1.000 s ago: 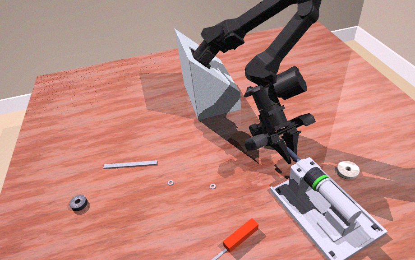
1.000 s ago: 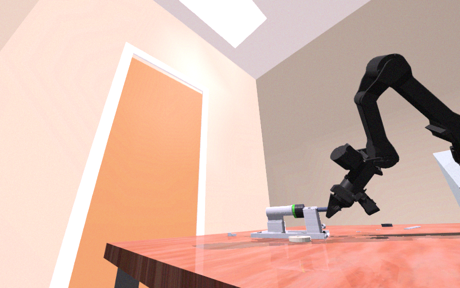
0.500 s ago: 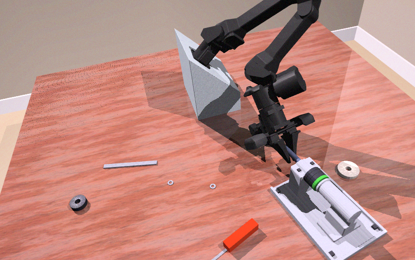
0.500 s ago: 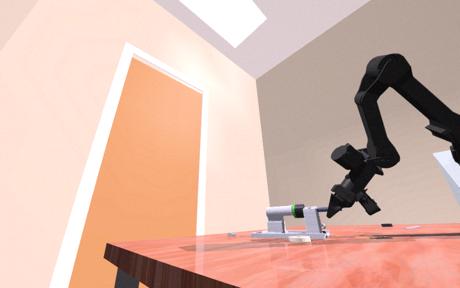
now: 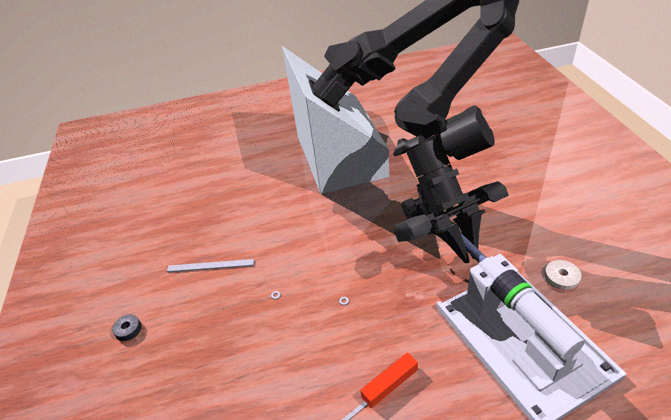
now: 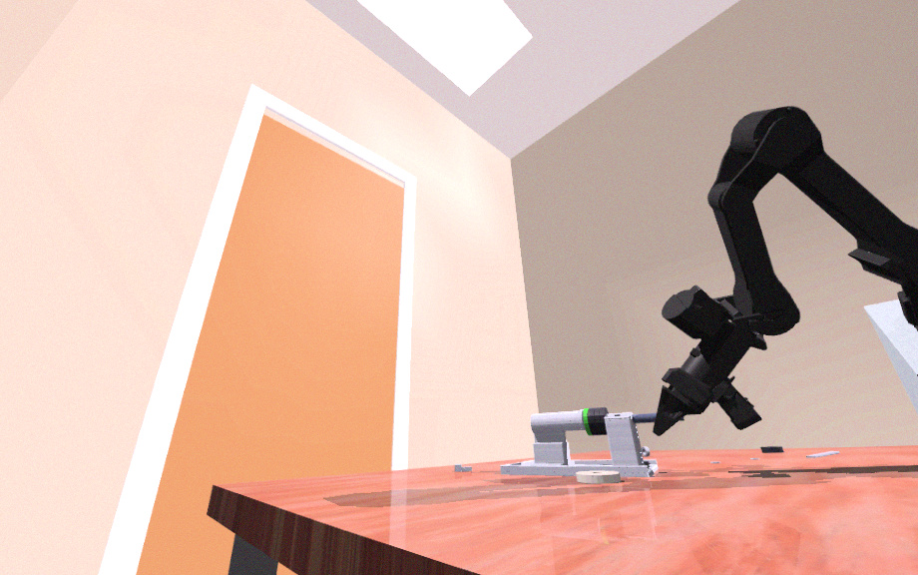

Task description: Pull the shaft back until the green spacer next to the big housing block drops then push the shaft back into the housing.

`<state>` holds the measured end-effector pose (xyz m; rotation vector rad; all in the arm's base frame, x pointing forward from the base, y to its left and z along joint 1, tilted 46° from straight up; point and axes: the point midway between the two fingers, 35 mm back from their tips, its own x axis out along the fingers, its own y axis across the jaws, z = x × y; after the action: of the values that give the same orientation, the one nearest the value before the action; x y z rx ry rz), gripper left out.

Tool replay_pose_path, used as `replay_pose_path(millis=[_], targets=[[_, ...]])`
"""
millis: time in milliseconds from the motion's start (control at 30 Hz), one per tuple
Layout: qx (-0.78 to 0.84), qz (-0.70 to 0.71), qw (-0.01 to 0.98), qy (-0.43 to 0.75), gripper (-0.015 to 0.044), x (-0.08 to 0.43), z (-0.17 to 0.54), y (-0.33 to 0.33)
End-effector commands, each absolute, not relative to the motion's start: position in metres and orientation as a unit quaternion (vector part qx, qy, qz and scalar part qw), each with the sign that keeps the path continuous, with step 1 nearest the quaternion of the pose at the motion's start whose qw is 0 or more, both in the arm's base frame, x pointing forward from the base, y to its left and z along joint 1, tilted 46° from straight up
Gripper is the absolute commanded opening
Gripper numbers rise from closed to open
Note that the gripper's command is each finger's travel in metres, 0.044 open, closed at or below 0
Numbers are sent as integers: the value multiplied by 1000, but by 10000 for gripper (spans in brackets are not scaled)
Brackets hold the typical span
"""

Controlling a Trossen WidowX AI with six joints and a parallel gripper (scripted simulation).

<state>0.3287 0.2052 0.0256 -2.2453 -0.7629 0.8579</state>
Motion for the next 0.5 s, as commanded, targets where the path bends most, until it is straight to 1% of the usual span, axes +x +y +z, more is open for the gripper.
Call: replay_pose_path(millis=[0, 467], targets=[[-847, 325, 307, -289, 0, 328, 26, 205], [-847, 325, 307, -288, 0, 326, 25, 205]])
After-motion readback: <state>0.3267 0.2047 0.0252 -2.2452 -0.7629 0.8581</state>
